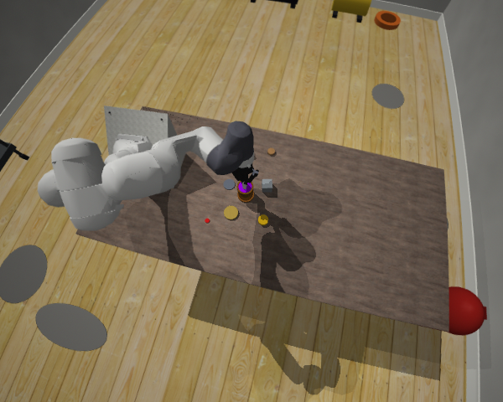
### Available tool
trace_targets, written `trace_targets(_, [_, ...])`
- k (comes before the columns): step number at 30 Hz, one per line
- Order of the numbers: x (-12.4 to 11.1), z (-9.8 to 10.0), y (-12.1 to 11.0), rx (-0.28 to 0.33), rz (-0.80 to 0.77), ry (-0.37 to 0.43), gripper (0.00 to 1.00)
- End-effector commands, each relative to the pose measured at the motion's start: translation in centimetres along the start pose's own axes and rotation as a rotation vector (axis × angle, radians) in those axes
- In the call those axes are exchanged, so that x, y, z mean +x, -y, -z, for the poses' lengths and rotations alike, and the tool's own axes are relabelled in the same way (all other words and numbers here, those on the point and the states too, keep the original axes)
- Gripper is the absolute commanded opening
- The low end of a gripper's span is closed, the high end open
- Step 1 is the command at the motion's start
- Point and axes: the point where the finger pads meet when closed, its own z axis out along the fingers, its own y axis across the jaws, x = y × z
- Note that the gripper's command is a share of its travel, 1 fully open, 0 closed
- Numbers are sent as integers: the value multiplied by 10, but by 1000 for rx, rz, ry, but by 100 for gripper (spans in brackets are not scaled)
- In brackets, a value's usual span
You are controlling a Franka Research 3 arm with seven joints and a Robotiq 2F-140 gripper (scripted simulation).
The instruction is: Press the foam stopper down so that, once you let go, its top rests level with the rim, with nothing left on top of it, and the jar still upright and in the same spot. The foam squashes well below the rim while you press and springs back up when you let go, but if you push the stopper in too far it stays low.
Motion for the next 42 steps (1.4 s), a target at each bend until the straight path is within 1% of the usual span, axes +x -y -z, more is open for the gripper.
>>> trace_targets(1, [-3, -5, 3, 7, -5, 7, 0])
trace_targets(36, [-3, -5, 3, 7, -5, 7, 0])
trace_targets(42, [-3, 0, 2, 7, -5, 7, 0])
